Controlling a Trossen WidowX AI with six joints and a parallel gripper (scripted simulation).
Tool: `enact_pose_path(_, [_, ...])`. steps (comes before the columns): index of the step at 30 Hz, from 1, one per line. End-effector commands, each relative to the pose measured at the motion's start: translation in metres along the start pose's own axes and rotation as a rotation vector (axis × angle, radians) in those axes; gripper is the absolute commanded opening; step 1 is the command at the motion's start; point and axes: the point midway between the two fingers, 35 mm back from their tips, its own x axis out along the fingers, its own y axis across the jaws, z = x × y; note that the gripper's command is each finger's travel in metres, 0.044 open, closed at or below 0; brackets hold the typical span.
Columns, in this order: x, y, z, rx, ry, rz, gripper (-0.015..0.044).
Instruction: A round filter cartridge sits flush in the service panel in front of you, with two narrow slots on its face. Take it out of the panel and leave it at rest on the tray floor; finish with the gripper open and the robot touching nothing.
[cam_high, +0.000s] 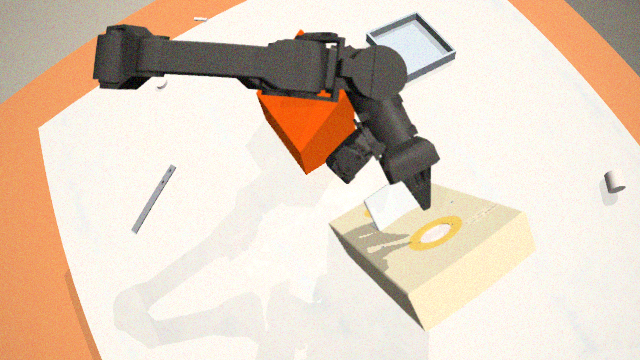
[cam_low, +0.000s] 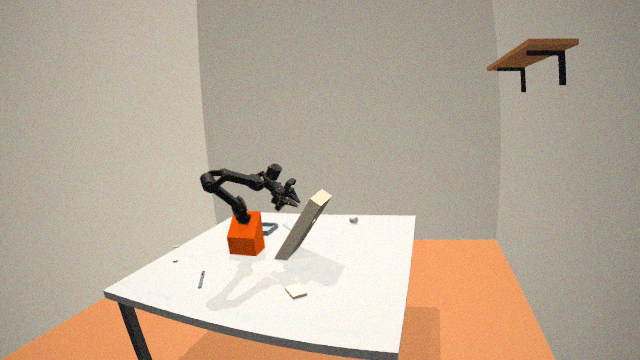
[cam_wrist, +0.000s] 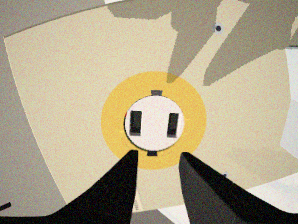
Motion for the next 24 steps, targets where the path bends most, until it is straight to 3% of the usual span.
enact_pose_path(1, [0.008, 0.0, -0.001, -0.004, 0.005, -0.001, 0.0112])
enact_pose_path(24, [0.038, 0.0, 0.002, -0.006, 0.001, 0.009, 0.0112])
